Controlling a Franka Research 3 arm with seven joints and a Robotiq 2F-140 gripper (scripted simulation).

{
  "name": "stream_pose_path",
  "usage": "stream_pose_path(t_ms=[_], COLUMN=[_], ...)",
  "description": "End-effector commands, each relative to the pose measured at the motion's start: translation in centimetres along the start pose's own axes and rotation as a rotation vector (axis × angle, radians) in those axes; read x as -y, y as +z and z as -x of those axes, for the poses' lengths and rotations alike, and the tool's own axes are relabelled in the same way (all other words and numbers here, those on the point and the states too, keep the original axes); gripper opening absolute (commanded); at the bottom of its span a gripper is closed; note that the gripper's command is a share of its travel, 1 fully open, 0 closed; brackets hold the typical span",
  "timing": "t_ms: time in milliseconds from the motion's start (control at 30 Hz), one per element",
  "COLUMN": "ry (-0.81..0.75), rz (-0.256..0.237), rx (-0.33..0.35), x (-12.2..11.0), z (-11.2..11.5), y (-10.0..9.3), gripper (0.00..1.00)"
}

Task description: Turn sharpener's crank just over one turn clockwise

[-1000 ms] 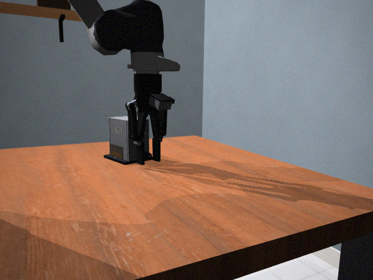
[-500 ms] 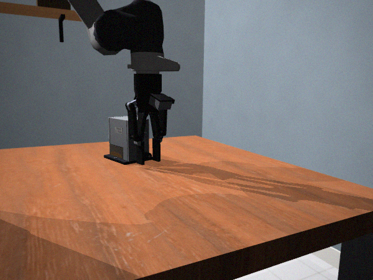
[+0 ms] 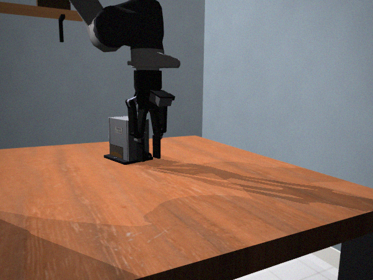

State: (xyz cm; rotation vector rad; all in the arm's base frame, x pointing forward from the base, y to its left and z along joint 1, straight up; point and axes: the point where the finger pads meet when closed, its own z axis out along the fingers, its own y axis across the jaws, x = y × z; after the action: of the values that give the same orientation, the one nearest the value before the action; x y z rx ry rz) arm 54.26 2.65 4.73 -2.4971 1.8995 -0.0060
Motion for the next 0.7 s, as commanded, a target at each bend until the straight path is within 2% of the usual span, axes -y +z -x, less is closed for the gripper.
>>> stream_pose_path(t_ms=[0, 667], ry=[0.005, 0.005], rz=[0.005, 0.005], rx=[0.0, 0.0], x=[-0.2, -0.1], z=[0.1, 0.1], y=[-0.7, -5.4], gripper=[0.39, 0.39])
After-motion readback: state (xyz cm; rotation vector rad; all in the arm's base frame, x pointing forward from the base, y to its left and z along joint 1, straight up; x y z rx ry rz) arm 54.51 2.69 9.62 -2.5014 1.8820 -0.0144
